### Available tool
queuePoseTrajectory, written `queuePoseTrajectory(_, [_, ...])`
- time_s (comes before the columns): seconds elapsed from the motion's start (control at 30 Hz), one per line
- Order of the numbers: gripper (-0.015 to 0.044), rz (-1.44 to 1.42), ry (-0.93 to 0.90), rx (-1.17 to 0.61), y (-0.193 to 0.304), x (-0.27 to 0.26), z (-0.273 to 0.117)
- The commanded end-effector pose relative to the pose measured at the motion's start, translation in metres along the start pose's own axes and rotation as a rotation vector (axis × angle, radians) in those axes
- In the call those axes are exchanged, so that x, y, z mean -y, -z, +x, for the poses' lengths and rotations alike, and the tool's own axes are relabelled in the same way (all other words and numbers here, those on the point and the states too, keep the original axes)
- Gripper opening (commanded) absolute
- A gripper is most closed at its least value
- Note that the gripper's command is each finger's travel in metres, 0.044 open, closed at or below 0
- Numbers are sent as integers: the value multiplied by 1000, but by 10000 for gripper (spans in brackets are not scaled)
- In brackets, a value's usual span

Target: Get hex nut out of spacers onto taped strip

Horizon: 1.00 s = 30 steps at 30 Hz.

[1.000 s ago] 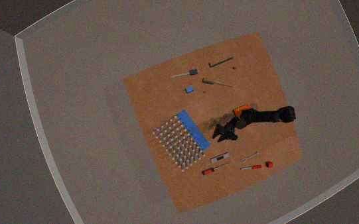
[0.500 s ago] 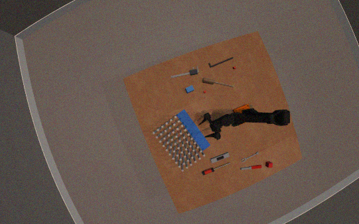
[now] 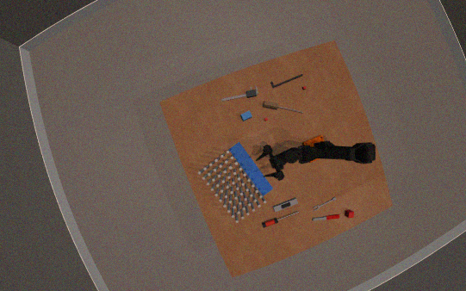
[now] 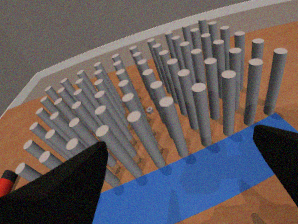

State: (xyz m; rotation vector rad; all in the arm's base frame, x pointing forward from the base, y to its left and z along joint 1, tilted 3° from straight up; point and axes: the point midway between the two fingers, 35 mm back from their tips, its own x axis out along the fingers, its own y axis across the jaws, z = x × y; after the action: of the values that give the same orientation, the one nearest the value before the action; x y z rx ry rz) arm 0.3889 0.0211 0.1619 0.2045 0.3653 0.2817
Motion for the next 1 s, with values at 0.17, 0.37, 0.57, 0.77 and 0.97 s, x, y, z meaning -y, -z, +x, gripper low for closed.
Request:
queuePoseTrajectory(0.17, [440, 4, 5, 3, -2, 1, 0])
queuePoseTrajectory(0.37, [440, 4, 5, 3, -2, 1, 0])
queuePoseTrajectory(0.57, [440, 4, 5, 3, -2, 1, 0])
queuePoseTrajectory(0.77, [440, 90, 38, -18, -2, 12, 2])
queuePoseTrajectory(0.97, [440, 845, 365, -113, 0, 109, 0])
